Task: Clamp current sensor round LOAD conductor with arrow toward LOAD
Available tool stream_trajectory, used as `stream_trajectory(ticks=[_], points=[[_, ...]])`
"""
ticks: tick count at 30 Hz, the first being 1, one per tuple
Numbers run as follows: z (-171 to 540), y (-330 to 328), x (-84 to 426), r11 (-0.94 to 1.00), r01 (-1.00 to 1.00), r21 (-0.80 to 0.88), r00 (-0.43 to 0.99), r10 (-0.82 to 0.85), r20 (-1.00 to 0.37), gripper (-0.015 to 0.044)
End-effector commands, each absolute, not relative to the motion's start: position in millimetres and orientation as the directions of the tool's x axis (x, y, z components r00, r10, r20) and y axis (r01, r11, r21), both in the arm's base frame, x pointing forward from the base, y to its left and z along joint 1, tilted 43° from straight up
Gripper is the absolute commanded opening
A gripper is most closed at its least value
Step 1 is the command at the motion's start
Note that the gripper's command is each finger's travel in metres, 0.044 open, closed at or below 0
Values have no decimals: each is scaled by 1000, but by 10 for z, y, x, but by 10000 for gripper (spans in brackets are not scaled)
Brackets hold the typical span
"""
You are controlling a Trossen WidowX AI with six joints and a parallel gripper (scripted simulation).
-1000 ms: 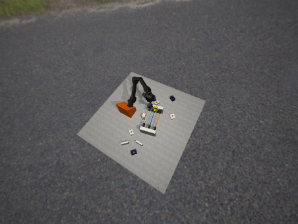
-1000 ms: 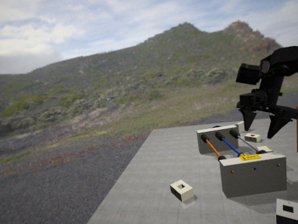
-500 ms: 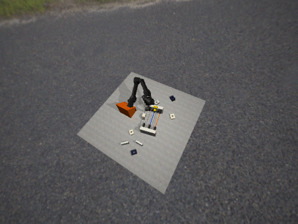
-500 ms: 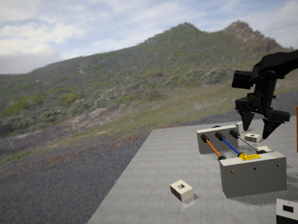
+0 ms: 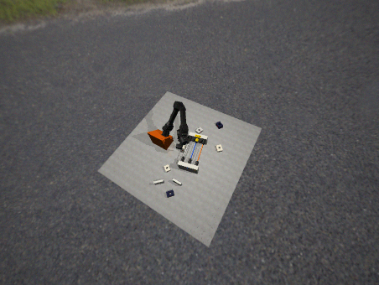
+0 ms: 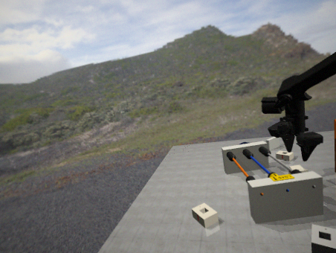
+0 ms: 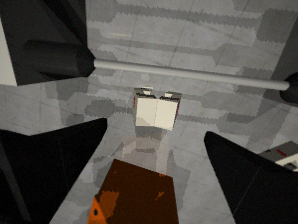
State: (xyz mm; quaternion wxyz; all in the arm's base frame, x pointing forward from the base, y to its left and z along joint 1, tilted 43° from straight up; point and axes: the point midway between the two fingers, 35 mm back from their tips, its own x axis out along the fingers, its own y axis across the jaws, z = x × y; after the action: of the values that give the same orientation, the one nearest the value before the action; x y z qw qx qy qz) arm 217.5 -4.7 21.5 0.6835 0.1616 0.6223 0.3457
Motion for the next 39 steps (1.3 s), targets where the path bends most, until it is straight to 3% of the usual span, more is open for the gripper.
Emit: stream_trajectory(ticks=[1, 33, 39], points=[[154, -16, 2160, 709, -268, 652, -23, 672, -741, 440], [-218, 336, 2137, 707, -268, 654, -23, 674, -738, 440], [-191, 303, 2143, 710, -272, 650, -23, 670, -742, 282]])
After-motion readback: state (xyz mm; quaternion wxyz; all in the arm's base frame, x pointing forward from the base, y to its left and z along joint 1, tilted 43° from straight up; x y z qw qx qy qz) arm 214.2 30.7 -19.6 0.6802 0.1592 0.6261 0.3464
